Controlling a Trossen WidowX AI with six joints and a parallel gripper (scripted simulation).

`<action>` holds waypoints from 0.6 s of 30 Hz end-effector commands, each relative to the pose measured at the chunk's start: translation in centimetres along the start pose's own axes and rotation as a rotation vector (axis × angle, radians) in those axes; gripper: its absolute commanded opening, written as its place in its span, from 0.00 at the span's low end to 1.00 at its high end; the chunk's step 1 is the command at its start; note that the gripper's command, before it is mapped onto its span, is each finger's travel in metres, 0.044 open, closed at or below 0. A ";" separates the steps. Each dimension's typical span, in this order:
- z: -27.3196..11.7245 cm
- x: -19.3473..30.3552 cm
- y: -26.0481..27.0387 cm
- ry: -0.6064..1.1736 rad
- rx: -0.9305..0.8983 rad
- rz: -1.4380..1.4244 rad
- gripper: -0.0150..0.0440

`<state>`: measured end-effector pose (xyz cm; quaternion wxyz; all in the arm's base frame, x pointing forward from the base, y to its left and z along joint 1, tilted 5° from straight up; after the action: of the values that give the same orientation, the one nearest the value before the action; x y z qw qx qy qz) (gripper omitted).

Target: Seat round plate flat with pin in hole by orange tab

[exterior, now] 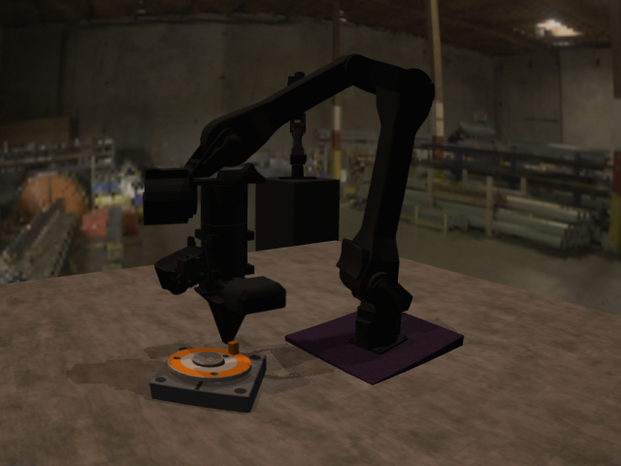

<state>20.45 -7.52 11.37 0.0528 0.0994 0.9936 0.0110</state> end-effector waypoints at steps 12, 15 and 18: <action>0.3 1.1 1.4 0.011 -0.006 0.001 0.25; 0.3 1.2 1.6 0.012 -0.006 0.001 0.25; 0.3 1.3 1.9 0.012 -0.006 0.002 0.25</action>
<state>19.93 -5.84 11.31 0.0548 0.1001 0.9934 0.0125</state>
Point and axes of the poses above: the point midway between the two fingers, 35 mm back from their tips, its own z axis out along the fingers, its own y axis across the jaws, x = y × z, the point moved 3 cm from there along -z, back along the fingers, and after that the axes turned 6 degrees about z, right-handed, at the moved point
